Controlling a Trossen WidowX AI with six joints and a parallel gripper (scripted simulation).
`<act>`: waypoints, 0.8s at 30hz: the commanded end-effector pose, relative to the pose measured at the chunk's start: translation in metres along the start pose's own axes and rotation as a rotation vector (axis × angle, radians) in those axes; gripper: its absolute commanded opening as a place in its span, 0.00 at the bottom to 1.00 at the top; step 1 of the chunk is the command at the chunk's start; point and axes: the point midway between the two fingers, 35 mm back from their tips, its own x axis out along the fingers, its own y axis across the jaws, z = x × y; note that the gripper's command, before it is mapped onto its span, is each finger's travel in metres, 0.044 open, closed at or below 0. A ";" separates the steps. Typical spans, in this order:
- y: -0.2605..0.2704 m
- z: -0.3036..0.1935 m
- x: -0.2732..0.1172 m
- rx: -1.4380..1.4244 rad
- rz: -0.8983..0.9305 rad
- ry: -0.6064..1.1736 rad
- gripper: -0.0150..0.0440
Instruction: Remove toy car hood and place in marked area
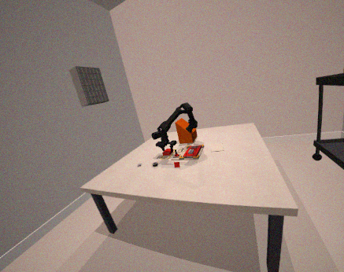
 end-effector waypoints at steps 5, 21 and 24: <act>0.000 -0.001 0.004 0.006 0.004 -0.002 0.25; 0.000 0.000 0.008 0.000 0.001 0.000 0.48; 0.000 0.000 0.008 0.000 0.001 0.000 0.61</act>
